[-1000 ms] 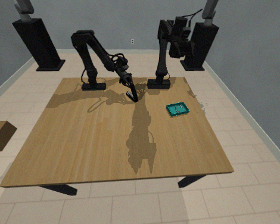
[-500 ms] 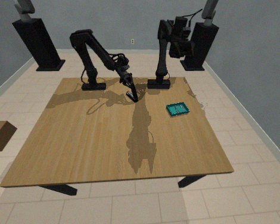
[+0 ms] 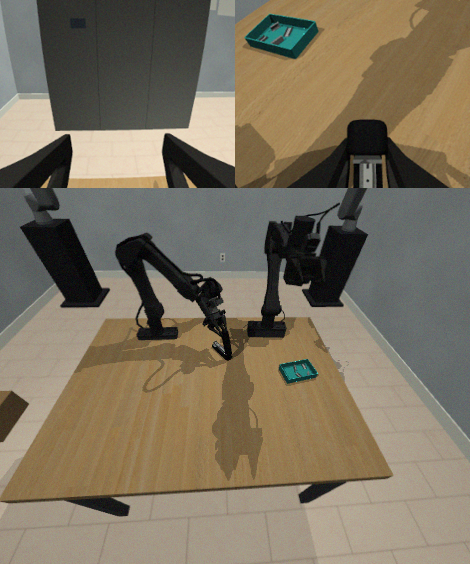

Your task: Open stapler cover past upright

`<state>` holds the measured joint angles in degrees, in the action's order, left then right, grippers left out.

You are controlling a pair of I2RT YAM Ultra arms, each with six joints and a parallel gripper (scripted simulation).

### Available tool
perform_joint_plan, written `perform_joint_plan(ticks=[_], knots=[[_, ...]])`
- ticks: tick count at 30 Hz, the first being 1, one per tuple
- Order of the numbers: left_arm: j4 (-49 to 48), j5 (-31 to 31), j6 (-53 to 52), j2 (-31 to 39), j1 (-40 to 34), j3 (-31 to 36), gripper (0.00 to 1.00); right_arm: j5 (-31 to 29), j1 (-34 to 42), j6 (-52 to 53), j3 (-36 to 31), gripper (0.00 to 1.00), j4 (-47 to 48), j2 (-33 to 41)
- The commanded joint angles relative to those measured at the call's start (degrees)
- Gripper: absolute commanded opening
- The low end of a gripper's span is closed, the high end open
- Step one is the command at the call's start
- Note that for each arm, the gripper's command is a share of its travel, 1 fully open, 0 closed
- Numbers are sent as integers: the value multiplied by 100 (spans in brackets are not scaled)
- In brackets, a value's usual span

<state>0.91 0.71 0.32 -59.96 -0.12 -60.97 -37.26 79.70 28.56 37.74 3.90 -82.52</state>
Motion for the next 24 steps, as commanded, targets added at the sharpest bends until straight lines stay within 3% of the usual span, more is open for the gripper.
perform_joint_plan(ticks=[1, 24], knots=[[-113, -69, -31, 4, 35, 66, 57, 323, -188, 117, 474, 22, -750, -47], [-113, -69, -31, 4, 35, 66, 57, 1624, -978, 83, 2425, 22, -3070, -873]])
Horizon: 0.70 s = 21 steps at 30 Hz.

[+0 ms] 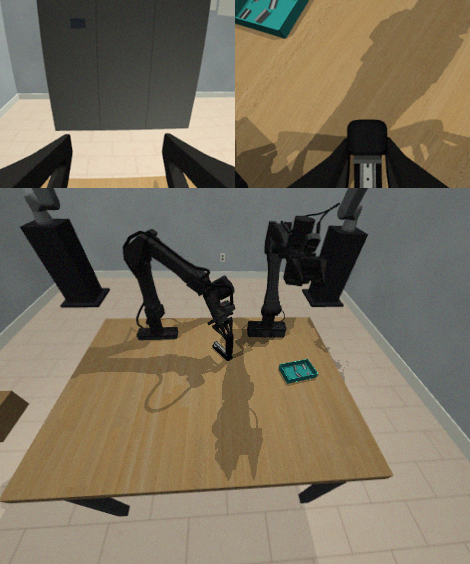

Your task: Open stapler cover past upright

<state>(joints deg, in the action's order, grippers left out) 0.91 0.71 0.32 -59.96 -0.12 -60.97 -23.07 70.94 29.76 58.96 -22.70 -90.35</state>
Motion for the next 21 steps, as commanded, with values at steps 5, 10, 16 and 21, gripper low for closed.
perform_joint_plan(ticks=[5, 10, 16, 21], knots=[[-113, -69, -31, 4, 35, 66, 57, 441, -244, -72, 728, 22, -841, -332], [-113, -69, -31, 4, 35, 66, 57, 716, -411, -118, 1254, 22, -1351, -644], [-113, -69, -31, 4, 35, 66, 57, 1003, -583, -176, 1873, 22, -1930, -1030], [-113, -69, -31, 4, 35, 66, 57, 1130, -658, -208, 2175, 22, -2204, -1225]])
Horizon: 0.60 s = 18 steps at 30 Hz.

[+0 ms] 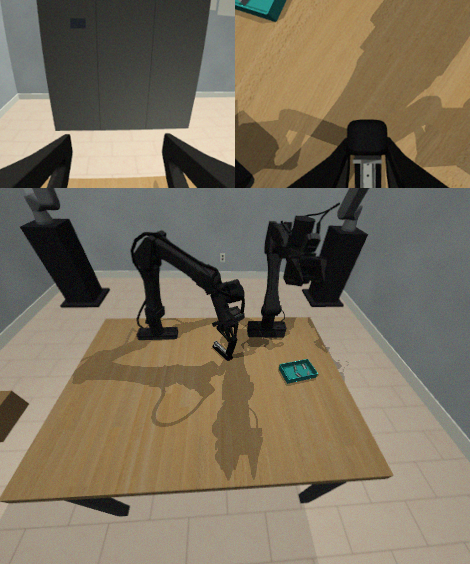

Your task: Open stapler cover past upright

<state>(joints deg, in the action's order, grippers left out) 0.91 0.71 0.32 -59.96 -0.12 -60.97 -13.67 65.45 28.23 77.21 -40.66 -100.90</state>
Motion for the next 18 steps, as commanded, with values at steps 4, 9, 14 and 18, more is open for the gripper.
perform_joint_plan(ticks=[4, 9, 14, 18], knots=[[-113, -69, -31, 4, 35, 66, 57, 355, -208, -99, 750, 22, -762, -429], [-113, -69, -31, 4, 35, 66, 57, 359, -209, -72, 811, 22, -821, -468], [-113, -69, -31, 4, 35, 66, 57, 359, -209, -66, 814, 22, -824, -471], [-113, -69, -31, 4, 35, 66, 57, 356, -211, -82, 826, 48, -830, -399]])
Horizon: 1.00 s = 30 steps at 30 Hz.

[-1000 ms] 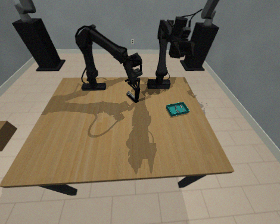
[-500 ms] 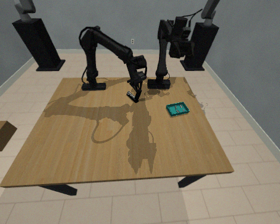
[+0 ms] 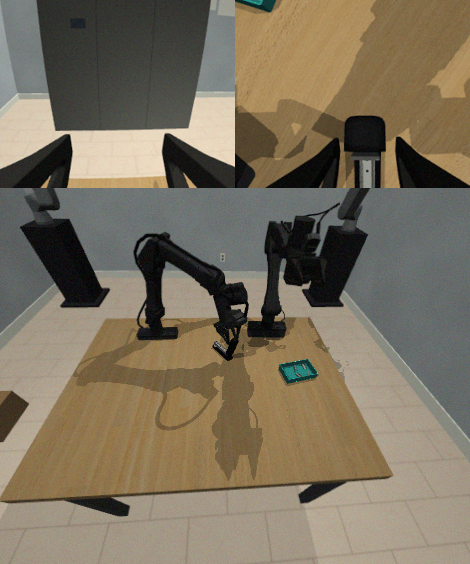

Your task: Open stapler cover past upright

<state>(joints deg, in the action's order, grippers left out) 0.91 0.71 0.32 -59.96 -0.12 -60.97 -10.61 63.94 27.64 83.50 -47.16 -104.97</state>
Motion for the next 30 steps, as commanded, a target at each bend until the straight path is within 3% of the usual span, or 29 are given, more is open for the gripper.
perform_joint_plan(ticks=[1, 20, 30], knots=[[-113, -69, -31, 4, 35, 66, 57, 17, -61, -36, 205, 48, -186, 28], [-113, -69, -31, 4, 35, 66, 57, -91, 105, 94, 446, 48, -526, 336], [-113, -69, -31, 4, 35, 66, 57, -156, 299, 272, 1019, 48, -1457, 740]])
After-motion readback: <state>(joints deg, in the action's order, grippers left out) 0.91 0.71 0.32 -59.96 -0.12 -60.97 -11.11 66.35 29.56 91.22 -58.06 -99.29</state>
